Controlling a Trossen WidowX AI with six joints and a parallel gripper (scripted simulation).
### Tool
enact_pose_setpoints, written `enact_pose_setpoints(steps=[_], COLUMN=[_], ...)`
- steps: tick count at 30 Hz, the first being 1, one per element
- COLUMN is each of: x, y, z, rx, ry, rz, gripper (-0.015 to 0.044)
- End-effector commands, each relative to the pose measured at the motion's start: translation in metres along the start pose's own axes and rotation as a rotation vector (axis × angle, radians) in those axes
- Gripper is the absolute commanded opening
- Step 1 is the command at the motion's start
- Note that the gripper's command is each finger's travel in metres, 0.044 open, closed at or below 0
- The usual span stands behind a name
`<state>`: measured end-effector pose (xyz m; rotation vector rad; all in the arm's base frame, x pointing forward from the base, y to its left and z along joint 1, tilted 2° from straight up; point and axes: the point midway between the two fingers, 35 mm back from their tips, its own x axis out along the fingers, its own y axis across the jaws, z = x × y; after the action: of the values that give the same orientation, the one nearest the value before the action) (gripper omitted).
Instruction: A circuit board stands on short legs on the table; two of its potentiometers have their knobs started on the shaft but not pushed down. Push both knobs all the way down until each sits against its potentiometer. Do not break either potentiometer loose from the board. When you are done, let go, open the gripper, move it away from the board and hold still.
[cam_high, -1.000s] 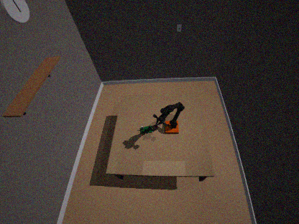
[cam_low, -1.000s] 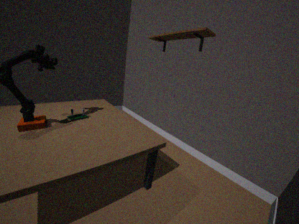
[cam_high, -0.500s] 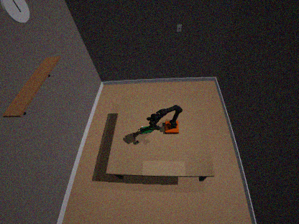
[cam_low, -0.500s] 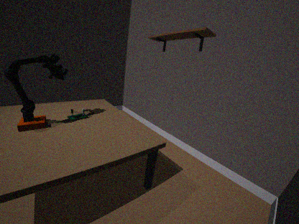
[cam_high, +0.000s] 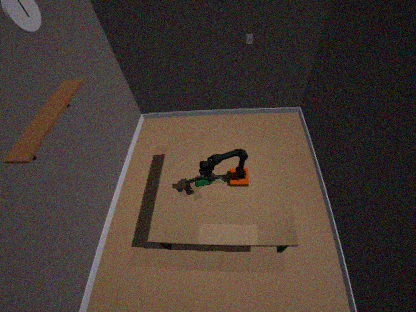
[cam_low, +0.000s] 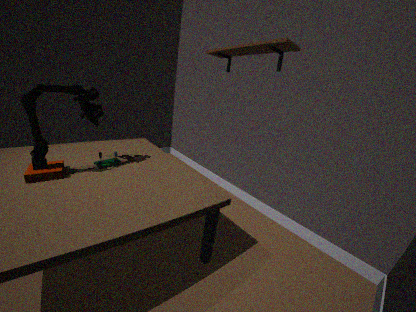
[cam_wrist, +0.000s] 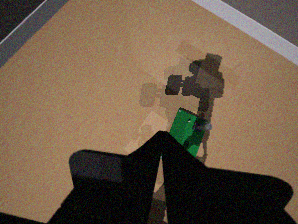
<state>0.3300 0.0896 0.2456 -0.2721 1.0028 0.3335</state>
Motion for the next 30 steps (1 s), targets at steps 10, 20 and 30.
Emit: enact_pose_setpoints(steps=[10, 20, 30], x=[0.057, 0.080, 0.097], y=[-0.056, -0.082, -0.081], z=[-0.051, -0.088, -0.097], rx=[0.337, 0.524, 0.524], ry=[0.312, 0.490, 0.490], rz=[-0.032, -0.047, -0.047], gripper=[0.0000, 0.0000, 0.0000])
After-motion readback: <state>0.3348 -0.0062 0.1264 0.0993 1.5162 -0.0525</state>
